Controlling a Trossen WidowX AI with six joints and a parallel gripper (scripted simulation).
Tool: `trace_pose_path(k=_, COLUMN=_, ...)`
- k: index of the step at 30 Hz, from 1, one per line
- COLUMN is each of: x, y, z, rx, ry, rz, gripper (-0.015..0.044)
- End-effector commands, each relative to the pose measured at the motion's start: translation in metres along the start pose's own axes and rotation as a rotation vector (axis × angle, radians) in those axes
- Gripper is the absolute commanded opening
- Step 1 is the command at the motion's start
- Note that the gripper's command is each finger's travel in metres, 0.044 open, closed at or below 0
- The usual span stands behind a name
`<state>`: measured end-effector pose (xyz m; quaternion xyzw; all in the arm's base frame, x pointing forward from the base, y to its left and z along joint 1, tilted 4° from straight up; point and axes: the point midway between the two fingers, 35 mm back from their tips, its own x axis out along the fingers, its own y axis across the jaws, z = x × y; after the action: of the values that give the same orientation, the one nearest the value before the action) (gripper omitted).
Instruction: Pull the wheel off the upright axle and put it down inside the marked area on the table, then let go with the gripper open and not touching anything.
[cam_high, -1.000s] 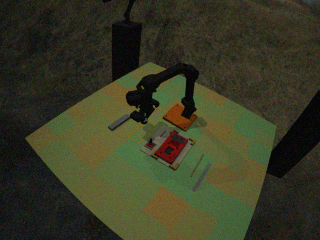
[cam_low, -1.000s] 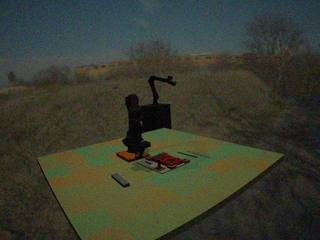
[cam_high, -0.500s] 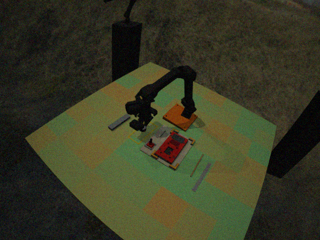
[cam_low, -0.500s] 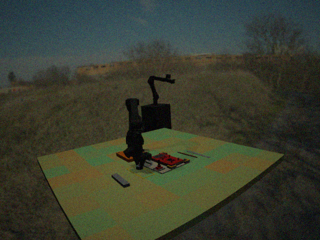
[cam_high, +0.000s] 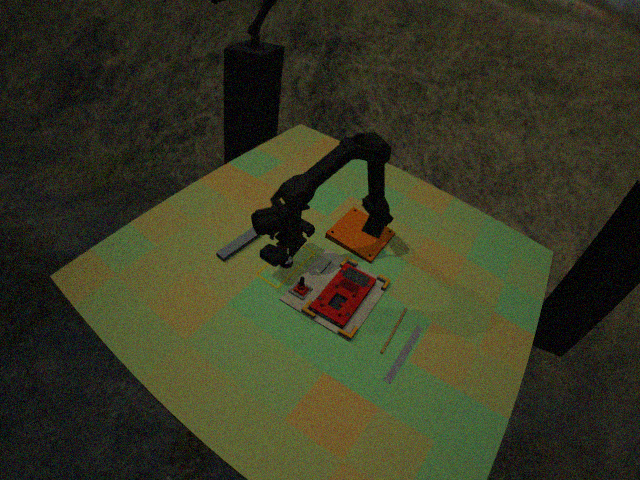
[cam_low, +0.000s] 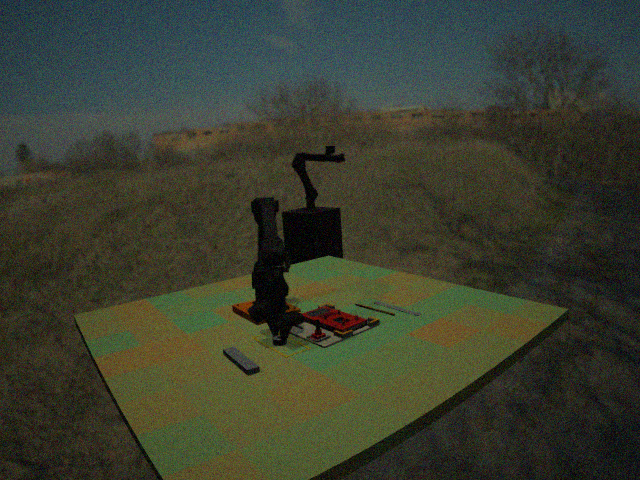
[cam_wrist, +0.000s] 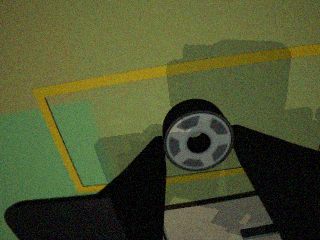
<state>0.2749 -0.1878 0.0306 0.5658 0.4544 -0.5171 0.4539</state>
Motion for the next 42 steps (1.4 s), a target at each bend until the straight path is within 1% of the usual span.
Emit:
trace_pose_path(k=1, x=0.000, y=0.000, z=0.000, rx=0.000, ry=0.000, rz=-0.001, gripper=0.0236)
trace_pose_path(k=3, x=-0.003, y=0.000, z=0.000, rx=0.000, ry=0.000, rz=-0.001, gripper=0.0289)
trace_pose_path(k=4, x=-0.008, y=0.001, z=0.000, rx=0.001, ry=0.000, rz=-0.001, gripper=0.0300)
trace_pose_path(k=9, x=-0.053, y=0.001, z=0.000, rx=0.004, ry=-0.004, rz=-0.001, gripper=0.0300)
trace_pose_path(k=13, x=-0.060, y=0.000, z=0.000, rx=0.004, ry=-0.004, rz=-0.001, gripper=0.0300)
trace_pose_path(k=14, x=-0.052, y=0.001, z=0.000, rx=0.007, ry=-0.003, rz=0.006, gripper=0.0326)
trace_pose_path(k=18, x=-0.076, y=-0.028, z=-0.013, rx=0.003, ry=-0.003, rz=0.001, gripper=0.0431)
trace_pose_path(k=19, x=-0.082, y=-0.038, z=-0.017, rx=0.002, ry=-0.003, rz=0.000, gripper=0.0440)
trace_pose_path(k=24, x=-0.104, y=-0.078, z=-0.036, rx=0.004, ry=-0.002, rz=-0.007, gripper=0.0440)
trace_pose_path(k=42, x=-0.105, y=-0.080, z=-0.036, rx=0.005, ry=-0.002, rz=-0.008, gripper=0.0440)
